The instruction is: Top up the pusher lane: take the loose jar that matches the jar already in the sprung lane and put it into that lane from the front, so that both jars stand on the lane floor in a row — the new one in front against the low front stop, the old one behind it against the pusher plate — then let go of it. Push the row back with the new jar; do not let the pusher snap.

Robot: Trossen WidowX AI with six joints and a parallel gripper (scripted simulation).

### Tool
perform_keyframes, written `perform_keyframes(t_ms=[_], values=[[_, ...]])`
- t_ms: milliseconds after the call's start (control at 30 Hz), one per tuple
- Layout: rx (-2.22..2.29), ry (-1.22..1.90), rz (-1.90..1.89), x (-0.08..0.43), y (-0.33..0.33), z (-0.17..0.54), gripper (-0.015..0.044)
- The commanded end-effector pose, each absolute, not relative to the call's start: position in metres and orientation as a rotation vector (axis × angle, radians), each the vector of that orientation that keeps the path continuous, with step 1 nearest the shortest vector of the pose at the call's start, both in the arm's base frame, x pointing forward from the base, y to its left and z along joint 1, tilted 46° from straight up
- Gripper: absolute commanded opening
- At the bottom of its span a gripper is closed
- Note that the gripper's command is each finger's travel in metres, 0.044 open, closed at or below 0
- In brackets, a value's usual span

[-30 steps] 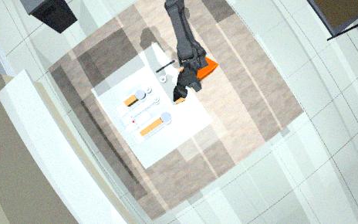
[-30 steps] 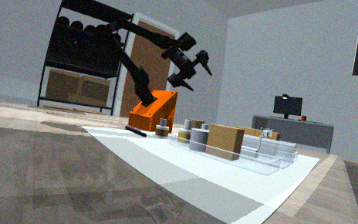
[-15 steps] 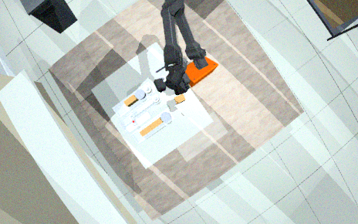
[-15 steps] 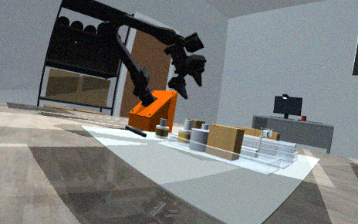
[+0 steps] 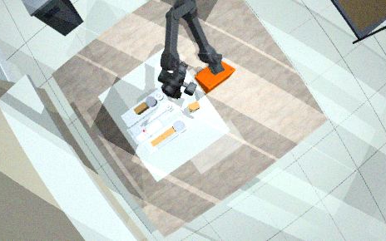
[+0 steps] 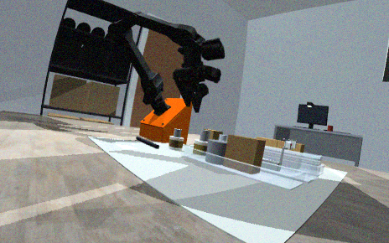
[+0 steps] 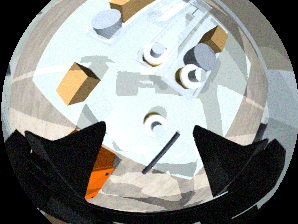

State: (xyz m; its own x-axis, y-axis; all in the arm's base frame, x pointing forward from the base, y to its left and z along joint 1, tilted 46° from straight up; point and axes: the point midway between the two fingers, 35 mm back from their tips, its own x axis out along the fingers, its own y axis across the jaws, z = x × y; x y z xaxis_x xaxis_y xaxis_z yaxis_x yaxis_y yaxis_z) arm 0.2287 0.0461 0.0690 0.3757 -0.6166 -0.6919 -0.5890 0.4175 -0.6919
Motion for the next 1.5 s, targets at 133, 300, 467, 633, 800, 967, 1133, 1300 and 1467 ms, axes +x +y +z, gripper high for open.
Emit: perform_keyframes(t_ms=[133, 300, 467, 633, 800, 967, 1133, 1300, 1467], values=[[-0.757, 1.366, -0.469, 0.234, 0.010, 0.079, 0.0440], [-0.757, 1.366, -0.469, 0.235, 0.008, 0.081, 0.0440], [-0.757, 1.366, -0.469, 0.235, 0.008, 0.081, 0.0440], [-0.758, 1.365, -0.470, 0.240, -0.016, 0.057, 0.0440], [-0.758, 1.365, -0.470, 0.241, -0.018, 0.056, 0.0440], [-0.758, 1.365, -0.470, 0.241, -0.025, 0.048, 0.0440], [-0.758, 1.365, -0.471, 0.242, -0.028, 0.045, 0.0440], [-0.758, 1.365, -0.470, 0.243, -0.033, 0.040, 0.0440], [-0.758, 1.365, -0.470, 0.245, -0.038, 0.034, 0.0440]])
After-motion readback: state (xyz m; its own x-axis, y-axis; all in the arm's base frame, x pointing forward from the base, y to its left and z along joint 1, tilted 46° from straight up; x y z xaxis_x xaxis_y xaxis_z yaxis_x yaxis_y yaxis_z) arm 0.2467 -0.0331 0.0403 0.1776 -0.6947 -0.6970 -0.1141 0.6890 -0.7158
